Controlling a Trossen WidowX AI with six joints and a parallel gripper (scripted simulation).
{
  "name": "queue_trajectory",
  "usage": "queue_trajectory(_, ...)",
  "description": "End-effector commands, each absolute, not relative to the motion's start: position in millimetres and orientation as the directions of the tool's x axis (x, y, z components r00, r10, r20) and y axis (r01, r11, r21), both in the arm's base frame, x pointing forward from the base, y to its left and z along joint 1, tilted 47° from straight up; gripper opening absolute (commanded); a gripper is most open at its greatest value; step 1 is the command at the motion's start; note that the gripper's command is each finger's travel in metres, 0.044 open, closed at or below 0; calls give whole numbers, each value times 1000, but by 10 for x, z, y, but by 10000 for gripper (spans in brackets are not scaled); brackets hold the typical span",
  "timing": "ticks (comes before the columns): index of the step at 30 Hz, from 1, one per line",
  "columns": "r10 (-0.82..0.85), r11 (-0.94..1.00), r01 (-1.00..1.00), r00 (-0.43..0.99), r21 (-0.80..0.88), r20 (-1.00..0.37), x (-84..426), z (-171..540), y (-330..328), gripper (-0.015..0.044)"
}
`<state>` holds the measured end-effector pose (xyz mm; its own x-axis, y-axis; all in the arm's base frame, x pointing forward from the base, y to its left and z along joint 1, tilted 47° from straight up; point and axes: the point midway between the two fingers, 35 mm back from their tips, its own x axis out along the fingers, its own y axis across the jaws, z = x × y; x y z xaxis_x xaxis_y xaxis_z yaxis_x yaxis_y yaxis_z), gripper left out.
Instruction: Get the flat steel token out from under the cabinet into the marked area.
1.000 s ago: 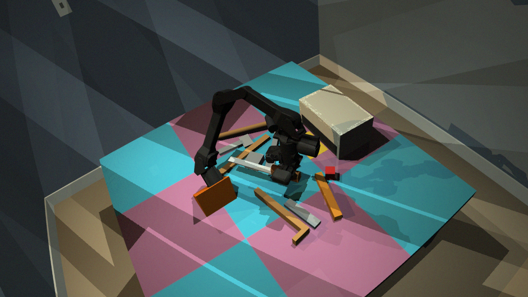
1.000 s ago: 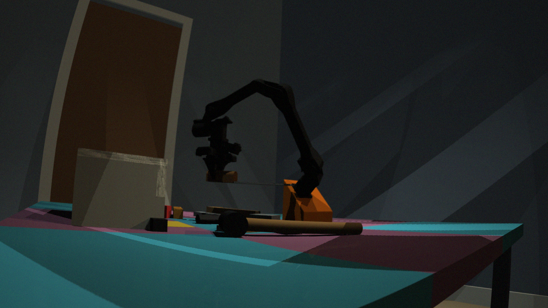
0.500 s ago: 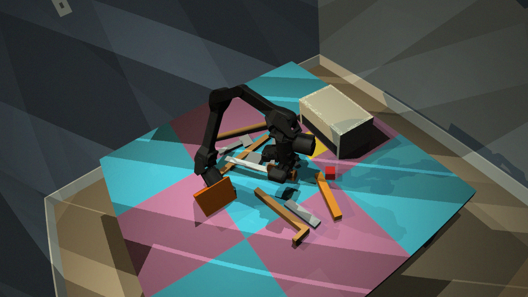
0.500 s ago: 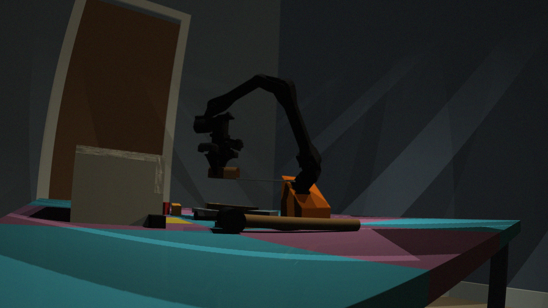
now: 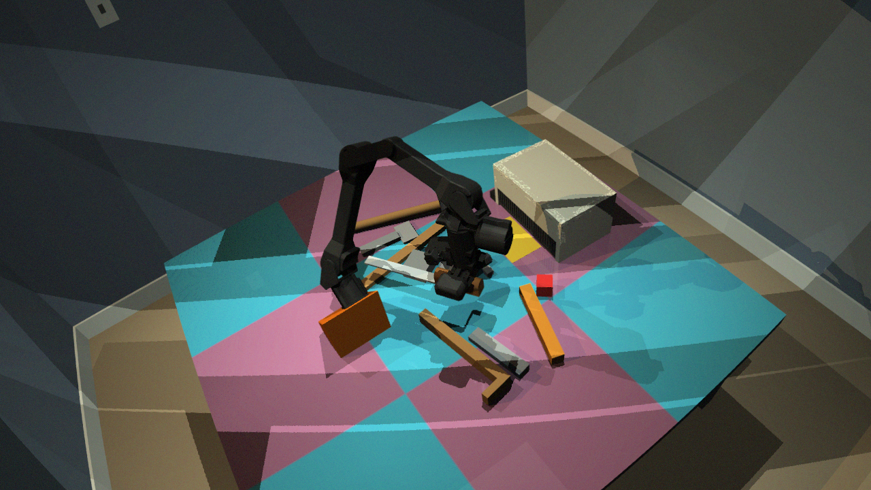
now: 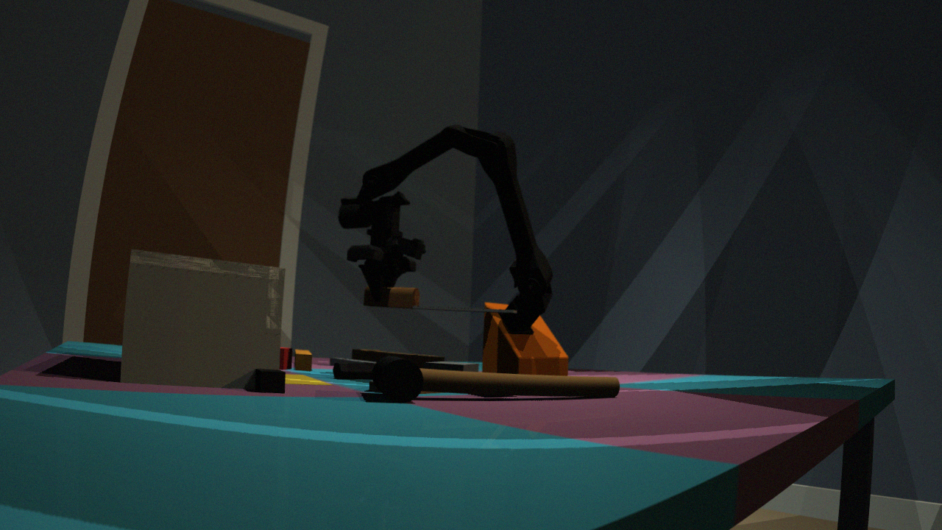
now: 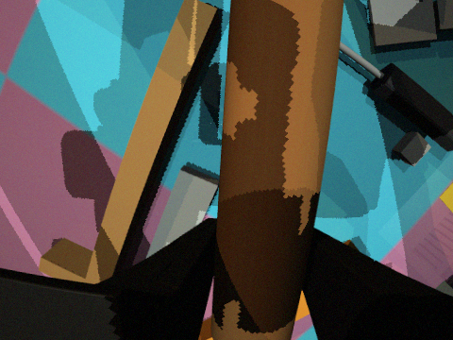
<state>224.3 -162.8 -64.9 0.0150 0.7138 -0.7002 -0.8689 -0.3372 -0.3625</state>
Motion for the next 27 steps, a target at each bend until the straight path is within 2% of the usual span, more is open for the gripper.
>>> queue_trajectory(1, 711, -340, -865, 21, -370, -702, 2233, -594, -1609, 0)
queue_trajectory(27, 713, -294, -896, 26, -333, -701, 2159, -524, -1527, 0)
